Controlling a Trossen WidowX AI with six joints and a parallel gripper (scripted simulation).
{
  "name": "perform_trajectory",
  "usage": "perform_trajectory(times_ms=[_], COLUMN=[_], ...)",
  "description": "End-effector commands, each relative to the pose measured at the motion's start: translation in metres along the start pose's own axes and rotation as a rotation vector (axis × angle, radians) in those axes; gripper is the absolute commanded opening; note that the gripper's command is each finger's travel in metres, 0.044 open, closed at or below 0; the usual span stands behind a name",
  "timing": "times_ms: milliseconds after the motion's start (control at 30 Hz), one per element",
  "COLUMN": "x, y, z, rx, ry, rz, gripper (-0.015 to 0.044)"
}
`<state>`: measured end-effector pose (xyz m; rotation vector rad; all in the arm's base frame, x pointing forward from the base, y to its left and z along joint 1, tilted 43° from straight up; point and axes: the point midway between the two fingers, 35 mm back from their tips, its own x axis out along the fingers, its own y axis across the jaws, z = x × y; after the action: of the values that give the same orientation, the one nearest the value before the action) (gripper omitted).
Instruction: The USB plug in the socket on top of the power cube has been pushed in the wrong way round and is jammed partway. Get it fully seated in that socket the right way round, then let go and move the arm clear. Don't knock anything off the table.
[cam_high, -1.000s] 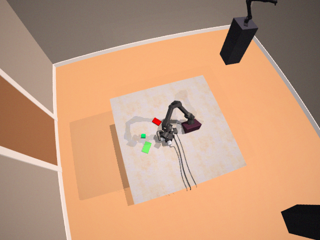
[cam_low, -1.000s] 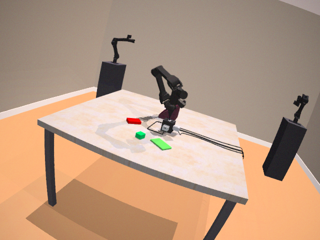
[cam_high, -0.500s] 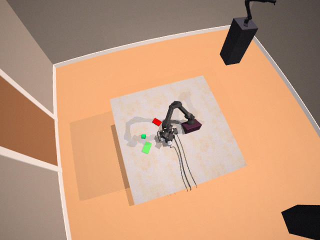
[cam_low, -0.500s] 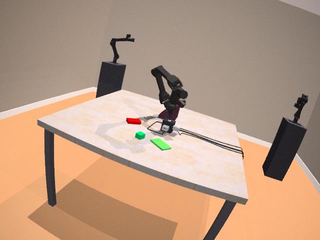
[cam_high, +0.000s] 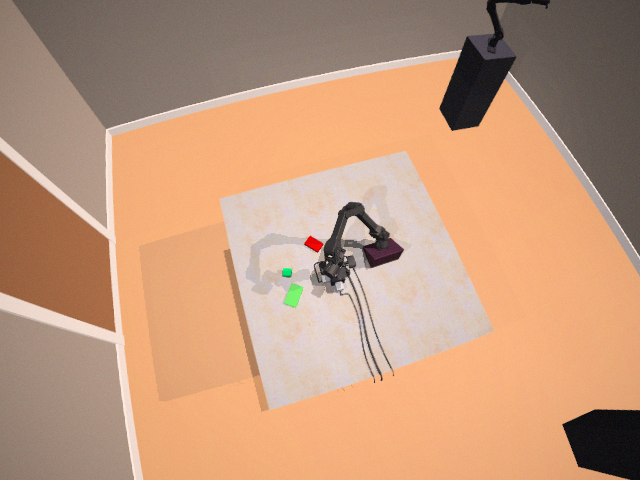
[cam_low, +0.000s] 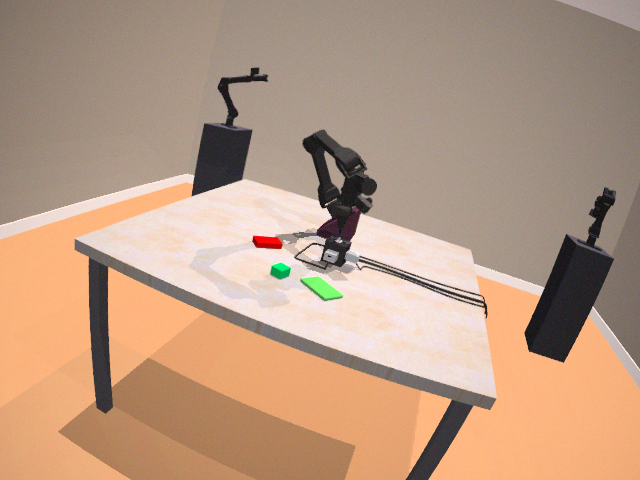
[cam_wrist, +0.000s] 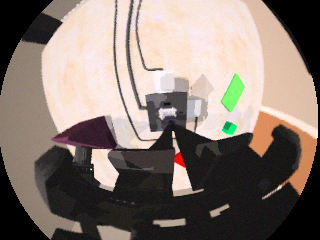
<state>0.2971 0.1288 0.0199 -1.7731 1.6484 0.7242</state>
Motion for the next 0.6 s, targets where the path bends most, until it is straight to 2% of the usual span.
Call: perform_trajectory(times_ms=[0,567], x=[-0.004,-0.015], y=[-0.001,-0.001], z=[0.0,0.0], rx=[0.009,0.009], ry=[-0.005,-0.006], rz=[0.001,0.001], gripper=[0.0,0.0])
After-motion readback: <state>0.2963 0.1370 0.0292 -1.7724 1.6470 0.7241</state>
